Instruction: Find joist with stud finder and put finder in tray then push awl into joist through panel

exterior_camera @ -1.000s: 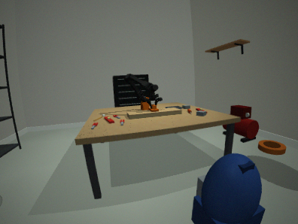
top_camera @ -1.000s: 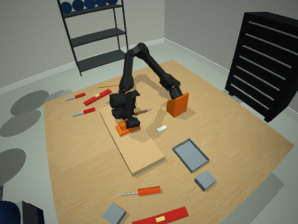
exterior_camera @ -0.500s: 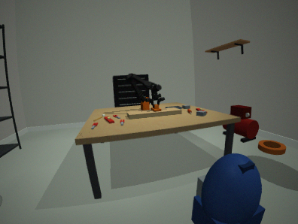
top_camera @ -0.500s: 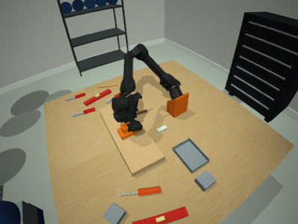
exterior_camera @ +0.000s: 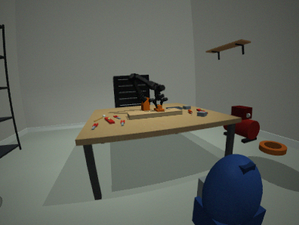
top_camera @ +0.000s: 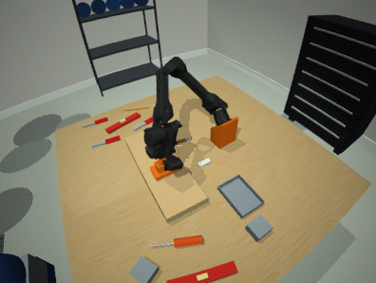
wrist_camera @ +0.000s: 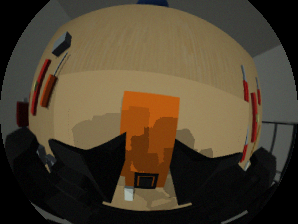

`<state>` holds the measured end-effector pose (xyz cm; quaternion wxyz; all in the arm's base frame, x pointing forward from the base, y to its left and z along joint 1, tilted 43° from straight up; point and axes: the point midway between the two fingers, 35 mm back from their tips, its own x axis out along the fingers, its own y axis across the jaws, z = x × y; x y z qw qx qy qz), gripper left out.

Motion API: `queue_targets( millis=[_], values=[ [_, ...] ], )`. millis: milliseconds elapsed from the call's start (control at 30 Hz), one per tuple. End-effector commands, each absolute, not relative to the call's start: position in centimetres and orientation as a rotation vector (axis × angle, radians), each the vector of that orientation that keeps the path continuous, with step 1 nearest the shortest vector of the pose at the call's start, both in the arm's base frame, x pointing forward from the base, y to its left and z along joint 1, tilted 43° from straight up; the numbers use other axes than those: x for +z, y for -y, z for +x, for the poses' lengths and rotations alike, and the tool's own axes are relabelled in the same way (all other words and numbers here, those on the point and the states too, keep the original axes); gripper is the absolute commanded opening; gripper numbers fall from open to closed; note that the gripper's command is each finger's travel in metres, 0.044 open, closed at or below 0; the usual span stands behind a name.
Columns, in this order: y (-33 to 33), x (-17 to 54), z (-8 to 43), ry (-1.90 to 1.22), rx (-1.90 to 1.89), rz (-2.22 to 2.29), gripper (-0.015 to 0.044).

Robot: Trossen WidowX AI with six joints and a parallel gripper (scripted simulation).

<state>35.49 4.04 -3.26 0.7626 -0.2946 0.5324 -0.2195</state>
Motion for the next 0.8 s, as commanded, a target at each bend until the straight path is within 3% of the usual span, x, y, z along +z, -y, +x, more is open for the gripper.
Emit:
queue_targets(
  millis=[0,767],
  values=[
    [-4.7,-3.9,35.5,-1.162,-0.472,-0.635,0.0000],
    [-7.7,-6.6,35.6,-1.162,-0.471,-0.633,0.0000]
  ],
)
